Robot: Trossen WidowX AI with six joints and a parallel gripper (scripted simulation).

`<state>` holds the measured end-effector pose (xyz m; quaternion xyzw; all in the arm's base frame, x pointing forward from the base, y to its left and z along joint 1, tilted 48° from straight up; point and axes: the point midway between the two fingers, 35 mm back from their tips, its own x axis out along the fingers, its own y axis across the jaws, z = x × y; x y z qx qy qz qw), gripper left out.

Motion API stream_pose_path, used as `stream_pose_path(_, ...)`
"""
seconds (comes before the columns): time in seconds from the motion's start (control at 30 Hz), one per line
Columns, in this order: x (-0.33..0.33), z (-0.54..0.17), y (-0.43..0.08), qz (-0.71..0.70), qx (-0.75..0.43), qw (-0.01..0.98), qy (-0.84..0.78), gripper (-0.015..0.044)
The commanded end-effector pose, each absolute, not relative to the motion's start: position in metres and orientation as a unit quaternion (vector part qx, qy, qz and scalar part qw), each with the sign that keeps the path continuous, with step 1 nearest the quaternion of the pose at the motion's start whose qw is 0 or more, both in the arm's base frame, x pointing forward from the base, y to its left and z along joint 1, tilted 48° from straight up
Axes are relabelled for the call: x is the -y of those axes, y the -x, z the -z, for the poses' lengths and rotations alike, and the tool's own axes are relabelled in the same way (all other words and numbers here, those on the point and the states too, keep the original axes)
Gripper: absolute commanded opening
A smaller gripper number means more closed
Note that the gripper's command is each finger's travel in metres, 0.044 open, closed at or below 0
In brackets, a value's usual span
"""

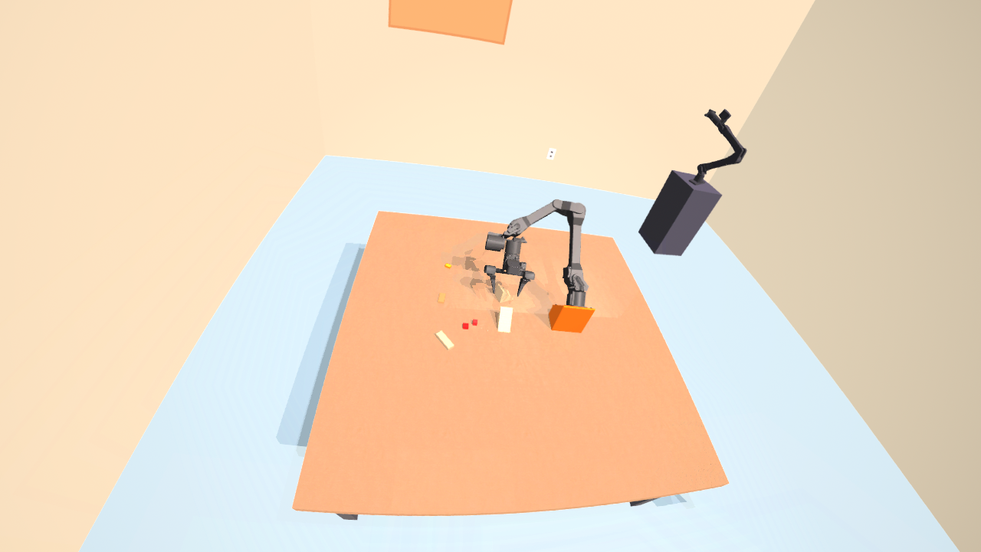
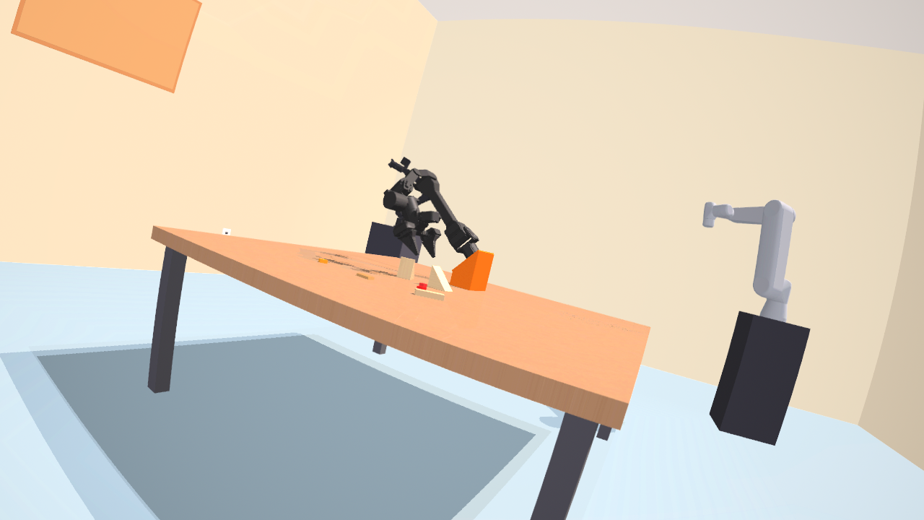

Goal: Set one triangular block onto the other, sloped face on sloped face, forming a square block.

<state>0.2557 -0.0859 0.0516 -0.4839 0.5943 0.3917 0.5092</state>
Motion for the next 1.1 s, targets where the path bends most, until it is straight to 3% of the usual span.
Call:
stream_pose_path(0.0,0.083,-0.051,-0.251,-0.41,-0.581,0.513,0.481,0.044)
stream_pose_path(1.07,0.091,-0.003,-0.255,-0.41,-0.581,0.513,0.481,0.044)
